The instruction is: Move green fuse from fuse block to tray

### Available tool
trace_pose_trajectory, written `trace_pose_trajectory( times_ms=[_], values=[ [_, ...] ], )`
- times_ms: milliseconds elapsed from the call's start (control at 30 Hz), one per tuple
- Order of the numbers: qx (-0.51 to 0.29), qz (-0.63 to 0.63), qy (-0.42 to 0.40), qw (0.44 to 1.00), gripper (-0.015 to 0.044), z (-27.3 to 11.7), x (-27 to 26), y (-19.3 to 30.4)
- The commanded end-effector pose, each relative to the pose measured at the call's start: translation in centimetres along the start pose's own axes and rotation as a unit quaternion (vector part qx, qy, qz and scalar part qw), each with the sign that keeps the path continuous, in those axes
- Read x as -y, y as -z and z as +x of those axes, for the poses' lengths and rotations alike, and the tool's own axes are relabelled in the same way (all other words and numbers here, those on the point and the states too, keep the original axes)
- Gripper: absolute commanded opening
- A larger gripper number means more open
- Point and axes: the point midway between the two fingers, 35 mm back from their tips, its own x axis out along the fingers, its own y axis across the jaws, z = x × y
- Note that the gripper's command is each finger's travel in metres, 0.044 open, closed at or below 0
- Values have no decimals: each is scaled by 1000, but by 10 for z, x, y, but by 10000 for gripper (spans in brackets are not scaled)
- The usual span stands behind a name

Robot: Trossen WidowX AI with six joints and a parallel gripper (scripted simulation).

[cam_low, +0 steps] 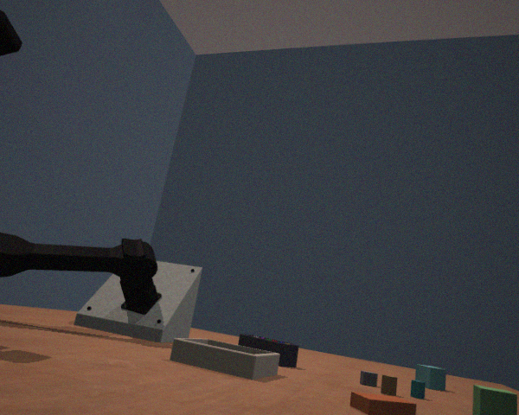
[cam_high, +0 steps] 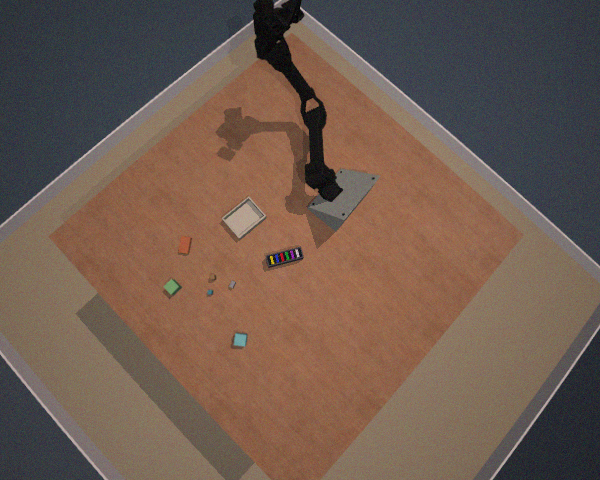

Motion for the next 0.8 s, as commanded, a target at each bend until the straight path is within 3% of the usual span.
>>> trace_pose_trajectory(
  times_ms=[0, 267, 467, 767],
  values=[
    [18, 85, 43, 995, 70, 9, 44, -6],
    [62, 314, 168, 932, 70, 22, 176, 0],
    [67, 426, 246, 868, 70, 23, 267, 34],
    [116, 585, 382, 706, 70, 2, 378, 99]
  ],
)
